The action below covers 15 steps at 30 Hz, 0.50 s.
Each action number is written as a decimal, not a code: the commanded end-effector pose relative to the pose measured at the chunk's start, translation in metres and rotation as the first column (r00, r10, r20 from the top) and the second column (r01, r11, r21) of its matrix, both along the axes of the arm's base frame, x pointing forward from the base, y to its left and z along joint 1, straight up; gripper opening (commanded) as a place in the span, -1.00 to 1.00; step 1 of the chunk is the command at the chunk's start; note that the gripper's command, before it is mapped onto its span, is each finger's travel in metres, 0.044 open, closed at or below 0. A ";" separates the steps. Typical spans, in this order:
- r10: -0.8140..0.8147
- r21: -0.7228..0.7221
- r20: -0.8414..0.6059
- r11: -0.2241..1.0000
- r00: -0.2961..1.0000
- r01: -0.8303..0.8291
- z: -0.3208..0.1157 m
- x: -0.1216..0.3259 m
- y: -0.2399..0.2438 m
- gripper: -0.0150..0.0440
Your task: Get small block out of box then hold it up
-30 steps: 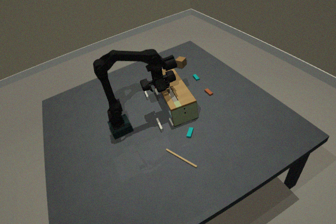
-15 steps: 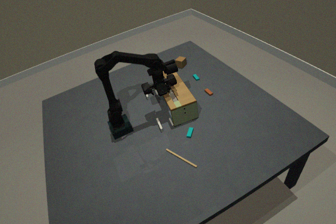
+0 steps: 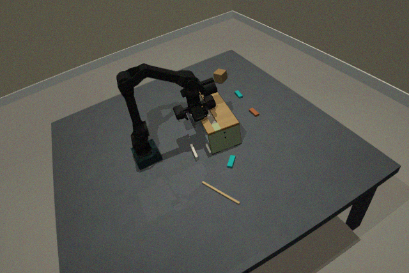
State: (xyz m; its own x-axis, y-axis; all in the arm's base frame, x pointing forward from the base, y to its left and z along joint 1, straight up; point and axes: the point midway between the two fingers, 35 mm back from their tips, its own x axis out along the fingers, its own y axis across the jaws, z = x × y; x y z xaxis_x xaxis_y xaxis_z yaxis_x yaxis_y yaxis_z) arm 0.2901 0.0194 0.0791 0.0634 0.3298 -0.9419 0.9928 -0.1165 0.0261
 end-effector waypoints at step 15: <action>0.000 0.002 -0.002 1.000 1.000 0.000 -0.001 0.002 0.025 0.86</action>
State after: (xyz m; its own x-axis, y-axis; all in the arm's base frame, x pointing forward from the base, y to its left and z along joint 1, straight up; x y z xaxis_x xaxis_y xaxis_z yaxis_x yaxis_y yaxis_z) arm 0.2916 0.0365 0.0786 0.0612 0.3318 -0.9413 0.9933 -0.1131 0.0247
